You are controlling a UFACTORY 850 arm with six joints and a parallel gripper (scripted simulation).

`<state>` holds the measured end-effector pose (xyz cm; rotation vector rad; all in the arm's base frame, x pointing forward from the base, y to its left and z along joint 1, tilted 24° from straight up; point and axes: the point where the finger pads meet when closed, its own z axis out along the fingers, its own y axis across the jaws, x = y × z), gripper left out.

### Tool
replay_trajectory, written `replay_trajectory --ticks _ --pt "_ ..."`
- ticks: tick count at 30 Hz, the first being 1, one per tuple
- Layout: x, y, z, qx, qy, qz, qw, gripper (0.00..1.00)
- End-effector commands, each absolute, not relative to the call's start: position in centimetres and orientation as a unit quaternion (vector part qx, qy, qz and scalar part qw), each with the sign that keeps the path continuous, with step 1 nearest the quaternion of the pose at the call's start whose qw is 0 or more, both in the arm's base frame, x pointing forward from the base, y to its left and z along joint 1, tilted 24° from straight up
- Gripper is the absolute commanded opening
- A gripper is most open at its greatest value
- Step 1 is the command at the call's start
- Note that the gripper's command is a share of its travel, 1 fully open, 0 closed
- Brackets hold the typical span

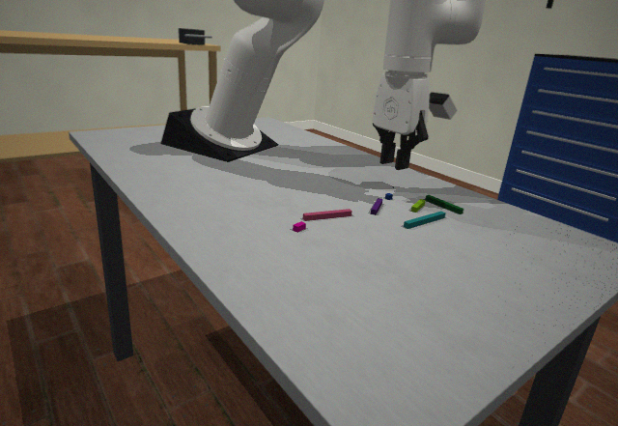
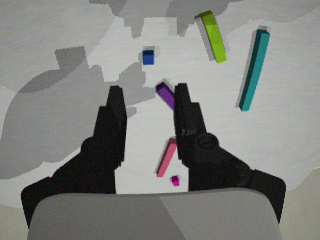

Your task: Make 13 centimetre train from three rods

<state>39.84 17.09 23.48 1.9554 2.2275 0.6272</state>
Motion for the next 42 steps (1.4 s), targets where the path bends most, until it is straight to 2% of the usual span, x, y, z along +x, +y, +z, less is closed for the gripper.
replay_trajectory --ticks 1,42 --pt "39.87 17.12 23.58 0.647 0.734 0.196 0.058 0.24" --pt "40.14 17.27 22.86 0.647 0.734 0.197 0.058 0.24"
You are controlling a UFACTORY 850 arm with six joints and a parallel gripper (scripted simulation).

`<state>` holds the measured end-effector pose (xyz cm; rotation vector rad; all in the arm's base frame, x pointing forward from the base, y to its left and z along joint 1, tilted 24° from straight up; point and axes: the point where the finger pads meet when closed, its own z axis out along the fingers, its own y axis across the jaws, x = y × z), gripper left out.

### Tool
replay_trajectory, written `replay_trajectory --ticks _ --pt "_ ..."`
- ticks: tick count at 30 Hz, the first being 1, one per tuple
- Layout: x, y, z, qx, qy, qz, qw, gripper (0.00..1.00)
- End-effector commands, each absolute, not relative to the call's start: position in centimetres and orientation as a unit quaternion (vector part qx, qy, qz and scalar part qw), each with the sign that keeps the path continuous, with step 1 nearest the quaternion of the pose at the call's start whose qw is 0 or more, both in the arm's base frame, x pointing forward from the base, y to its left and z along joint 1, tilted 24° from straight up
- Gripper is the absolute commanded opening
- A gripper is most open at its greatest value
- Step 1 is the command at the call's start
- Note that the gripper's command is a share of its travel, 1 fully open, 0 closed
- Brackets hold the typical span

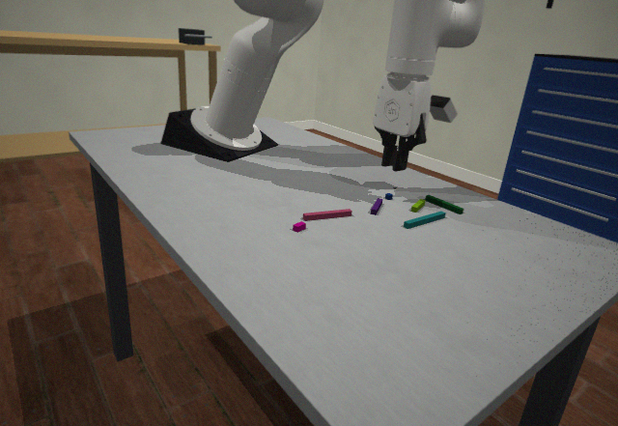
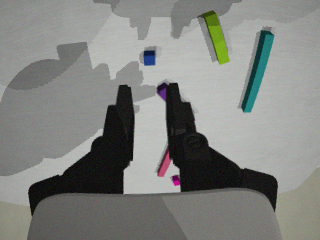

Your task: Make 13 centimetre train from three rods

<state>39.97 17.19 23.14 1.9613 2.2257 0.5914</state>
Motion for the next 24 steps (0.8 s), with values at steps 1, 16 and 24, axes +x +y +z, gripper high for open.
replay_trajectory --ticks 1,16,24 --pt "40.2 17.3 22.7 0.647 0.734 0.197 0.058 0.24" --pt "40.9 17.7 20.8 0.647 0.734 0.197 0.058 0.24" --pt "41.2 17.8 20.0 0.647 0.734 0.197 0.058 0.24"
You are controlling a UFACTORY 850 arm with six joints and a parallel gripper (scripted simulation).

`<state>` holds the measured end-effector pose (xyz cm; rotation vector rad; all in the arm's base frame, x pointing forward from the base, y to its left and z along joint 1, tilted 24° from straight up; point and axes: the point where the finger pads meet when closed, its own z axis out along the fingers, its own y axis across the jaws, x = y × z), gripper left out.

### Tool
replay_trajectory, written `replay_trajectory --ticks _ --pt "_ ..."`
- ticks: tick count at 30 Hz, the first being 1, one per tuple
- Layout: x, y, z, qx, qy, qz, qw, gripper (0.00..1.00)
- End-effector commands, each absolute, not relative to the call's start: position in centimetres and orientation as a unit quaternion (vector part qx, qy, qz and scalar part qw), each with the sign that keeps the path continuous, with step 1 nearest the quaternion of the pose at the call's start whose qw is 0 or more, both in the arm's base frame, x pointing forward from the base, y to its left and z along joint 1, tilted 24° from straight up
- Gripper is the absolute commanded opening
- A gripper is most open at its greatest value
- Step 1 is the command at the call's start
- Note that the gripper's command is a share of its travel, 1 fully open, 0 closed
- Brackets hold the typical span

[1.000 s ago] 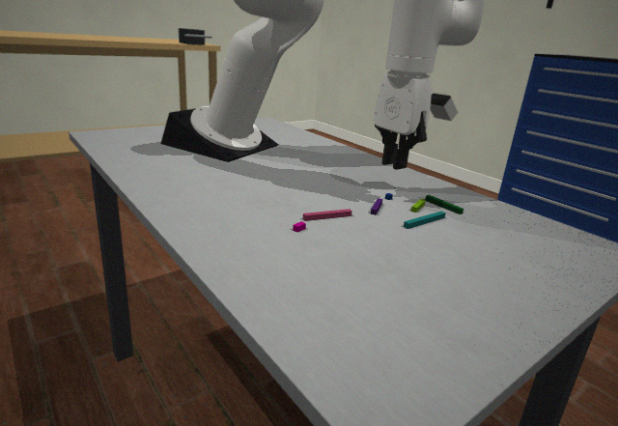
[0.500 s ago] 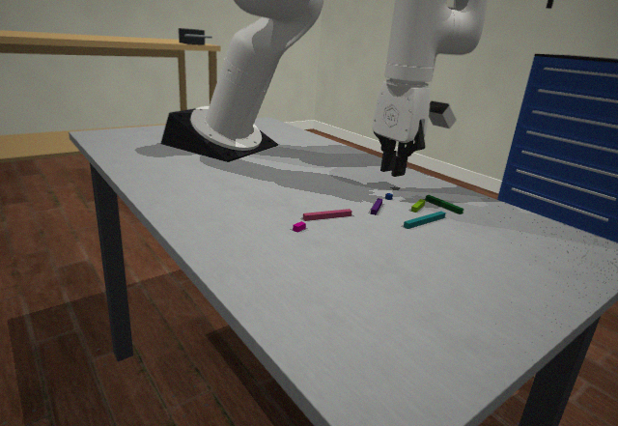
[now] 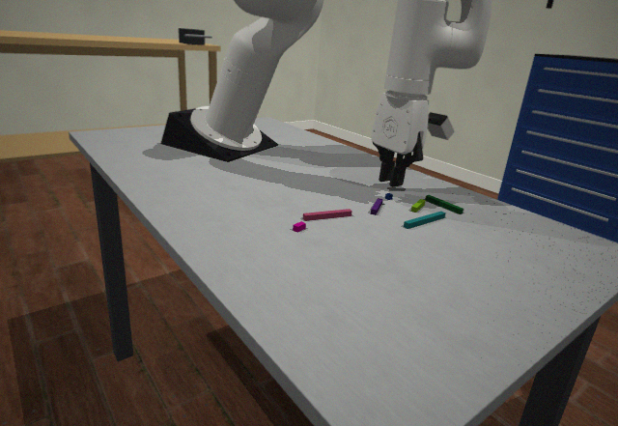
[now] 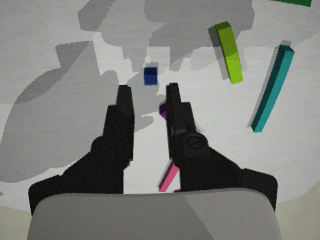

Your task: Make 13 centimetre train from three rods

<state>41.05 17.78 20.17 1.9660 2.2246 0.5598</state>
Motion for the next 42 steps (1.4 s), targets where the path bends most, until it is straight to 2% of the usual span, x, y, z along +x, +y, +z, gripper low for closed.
replay_trajectory --ticks 1,42 --pt "41.2 17.9 19.9 0.647 0.734 0.197 0.058 0.24" --pt "41.7 18.1 18.6 0.647 0.734 0.197 0.058 0.24"
